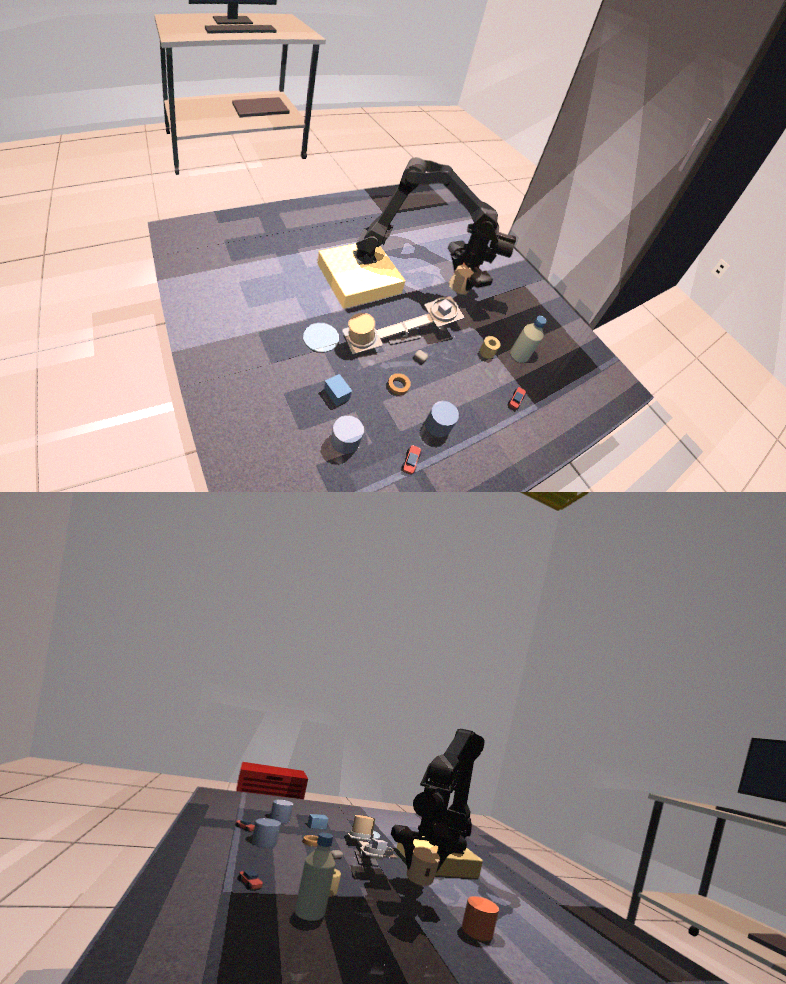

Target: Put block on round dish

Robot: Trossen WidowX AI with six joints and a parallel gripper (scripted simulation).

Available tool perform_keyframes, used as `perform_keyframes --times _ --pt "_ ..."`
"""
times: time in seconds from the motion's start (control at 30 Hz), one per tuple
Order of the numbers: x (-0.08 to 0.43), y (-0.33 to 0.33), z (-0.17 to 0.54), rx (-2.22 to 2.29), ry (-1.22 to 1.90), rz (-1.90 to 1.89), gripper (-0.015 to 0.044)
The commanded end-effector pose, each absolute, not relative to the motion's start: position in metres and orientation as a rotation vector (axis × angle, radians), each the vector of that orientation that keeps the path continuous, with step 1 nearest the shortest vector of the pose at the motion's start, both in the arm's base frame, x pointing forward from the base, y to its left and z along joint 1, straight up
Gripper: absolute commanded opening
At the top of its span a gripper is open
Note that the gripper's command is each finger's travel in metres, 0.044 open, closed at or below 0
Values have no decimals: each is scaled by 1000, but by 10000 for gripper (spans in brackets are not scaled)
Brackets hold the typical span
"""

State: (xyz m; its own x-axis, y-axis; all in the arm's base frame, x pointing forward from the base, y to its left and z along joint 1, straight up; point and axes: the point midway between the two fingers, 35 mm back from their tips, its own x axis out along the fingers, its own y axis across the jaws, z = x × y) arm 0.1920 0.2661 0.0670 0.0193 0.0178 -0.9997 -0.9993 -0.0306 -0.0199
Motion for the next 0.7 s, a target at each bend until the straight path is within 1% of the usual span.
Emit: perform_keyframes --times 0.0,0.27,0.67 --pt "190 270 63 -1214 1165 1221 0" --pt "190 270 29 -1214 1165 1221 0" --pt "190 271 16 -1214 1165 1221 0"
